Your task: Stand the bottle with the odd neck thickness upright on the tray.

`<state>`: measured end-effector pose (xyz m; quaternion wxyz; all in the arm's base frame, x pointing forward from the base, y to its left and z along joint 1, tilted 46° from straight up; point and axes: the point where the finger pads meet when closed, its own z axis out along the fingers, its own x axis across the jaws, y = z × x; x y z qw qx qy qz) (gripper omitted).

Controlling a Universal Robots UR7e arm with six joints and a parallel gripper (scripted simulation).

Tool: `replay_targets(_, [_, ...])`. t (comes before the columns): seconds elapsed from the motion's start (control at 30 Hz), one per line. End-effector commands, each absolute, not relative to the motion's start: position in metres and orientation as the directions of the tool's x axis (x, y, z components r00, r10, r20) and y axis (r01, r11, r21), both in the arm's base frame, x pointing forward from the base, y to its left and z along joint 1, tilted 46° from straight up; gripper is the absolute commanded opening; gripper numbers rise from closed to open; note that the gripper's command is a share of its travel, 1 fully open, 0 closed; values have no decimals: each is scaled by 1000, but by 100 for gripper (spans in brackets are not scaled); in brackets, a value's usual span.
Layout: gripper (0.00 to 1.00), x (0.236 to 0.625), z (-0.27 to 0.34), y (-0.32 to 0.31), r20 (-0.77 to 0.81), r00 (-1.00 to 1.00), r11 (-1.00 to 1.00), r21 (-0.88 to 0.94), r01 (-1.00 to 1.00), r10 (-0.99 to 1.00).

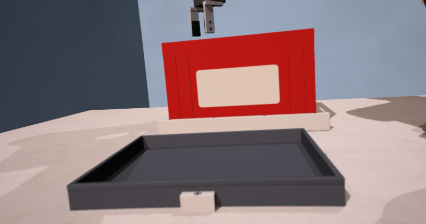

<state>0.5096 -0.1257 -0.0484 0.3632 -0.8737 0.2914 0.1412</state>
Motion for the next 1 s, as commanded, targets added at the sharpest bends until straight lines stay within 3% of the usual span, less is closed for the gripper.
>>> replay_targets(0.0, [100, 510, -52, -123, -457, 790, -567, -552, -612, -408])
replay_targets(0.97, [100, 510, -60, -115, -457, 790, -567, -552, -612, -408])
